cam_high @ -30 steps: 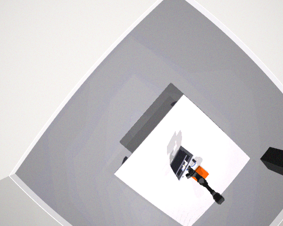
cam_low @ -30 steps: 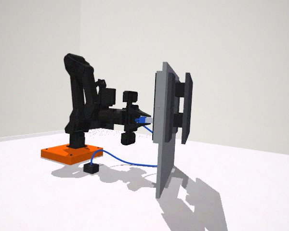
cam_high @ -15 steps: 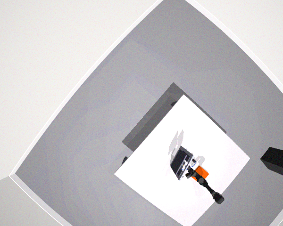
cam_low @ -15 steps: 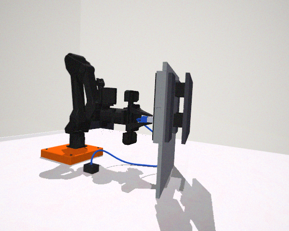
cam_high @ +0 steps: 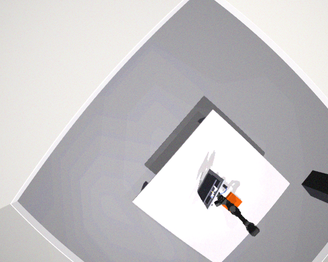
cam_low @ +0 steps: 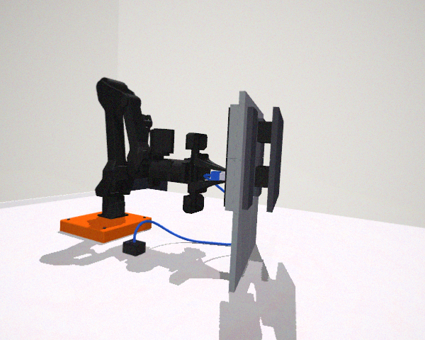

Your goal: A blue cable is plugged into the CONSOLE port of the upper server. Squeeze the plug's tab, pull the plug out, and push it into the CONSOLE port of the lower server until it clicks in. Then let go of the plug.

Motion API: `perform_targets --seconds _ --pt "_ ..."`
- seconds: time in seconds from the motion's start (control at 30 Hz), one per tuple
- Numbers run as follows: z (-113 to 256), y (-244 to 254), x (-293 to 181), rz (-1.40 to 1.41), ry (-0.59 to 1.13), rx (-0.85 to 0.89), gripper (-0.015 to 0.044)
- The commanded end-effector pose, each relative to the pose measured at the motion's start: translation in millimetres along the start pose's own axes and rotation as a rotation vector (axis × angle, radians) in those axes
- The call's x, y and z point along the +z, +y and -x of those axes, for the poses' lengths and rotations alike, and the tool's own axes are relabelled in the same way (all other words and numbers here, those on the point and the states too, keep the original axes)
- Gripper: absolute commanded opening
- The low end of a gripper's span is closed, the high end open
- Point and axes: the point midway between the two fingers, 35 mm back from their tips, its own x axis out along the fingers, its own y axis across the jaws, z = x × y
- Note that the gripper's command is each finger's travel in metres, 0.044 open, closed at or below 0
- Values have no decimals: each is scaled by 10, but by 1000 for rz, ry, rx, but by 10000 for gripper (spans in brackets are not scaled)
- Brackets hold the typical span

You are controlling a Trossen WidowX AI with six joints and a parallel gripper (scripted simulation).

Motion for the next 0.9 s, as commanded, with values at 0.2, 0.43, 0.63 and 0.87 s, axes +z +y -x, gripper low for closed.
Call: perform_targets --seconds 0.2,0.43,0.63,0.87 --pt "-55 -41 5 -2 2 -14 0" --pt "-92 -49 7 -2 2 -15 0" --pt "-122 -51 13 -2 3 -15 0" --pt "-156 -54 18 -2 3 -16 0"
